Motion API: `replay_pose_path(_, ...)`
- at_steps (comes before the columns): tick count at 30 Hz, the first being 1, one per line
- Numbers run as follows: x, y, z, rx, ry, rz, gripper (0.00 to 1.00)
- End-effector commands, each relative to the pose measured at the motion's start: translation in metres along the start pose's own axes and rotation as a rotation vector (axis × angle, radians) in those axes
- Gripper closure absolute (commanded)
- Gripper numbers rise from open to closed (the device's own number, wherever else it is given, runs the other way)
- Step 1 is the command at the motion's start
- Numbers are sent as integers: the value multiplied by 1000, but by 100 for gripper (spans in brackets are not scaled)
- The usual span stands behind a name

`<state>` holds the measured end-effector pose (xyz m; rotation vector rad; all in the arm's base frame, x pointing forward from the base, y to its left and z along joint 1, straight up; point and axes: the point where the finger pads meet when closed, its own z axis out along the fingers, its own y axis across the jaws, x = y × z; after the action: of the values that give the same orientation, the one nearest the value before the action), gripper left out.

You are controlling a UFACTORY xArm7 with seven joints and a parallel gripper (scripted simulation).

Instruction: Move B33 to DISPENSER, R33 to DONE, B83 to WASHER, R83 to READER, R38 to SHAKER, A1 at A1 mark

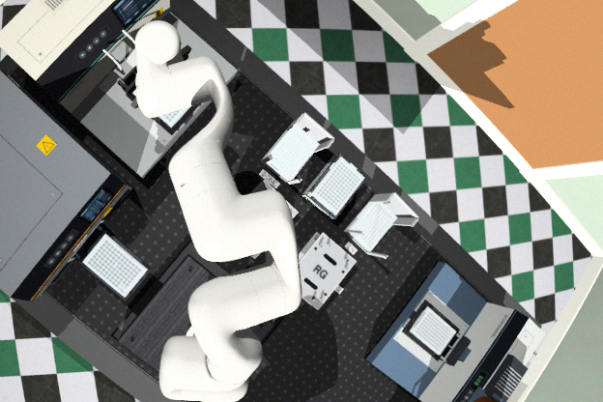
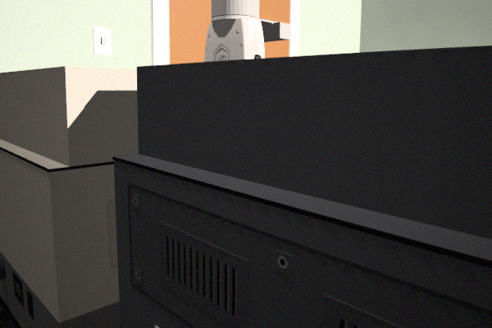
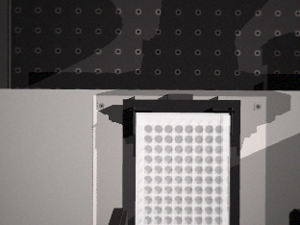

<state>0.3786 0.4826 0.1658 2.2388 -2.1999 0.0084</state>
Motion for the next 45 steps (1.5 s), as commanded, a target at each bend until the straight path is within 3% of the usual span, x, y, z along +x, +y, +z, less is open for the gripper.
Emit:
replay_pose_path(1, -1, -1, -7, 4, -5, 0, 0)
replay_pose_path(8, -1, -1, -16, 4, -5, 0, 0)
replay_pose_path(17, -1, -1, -17, 4, -5, 0, 0)
replay_pose_path(45, 82, 3, -16, 5, -4, 0, 0)
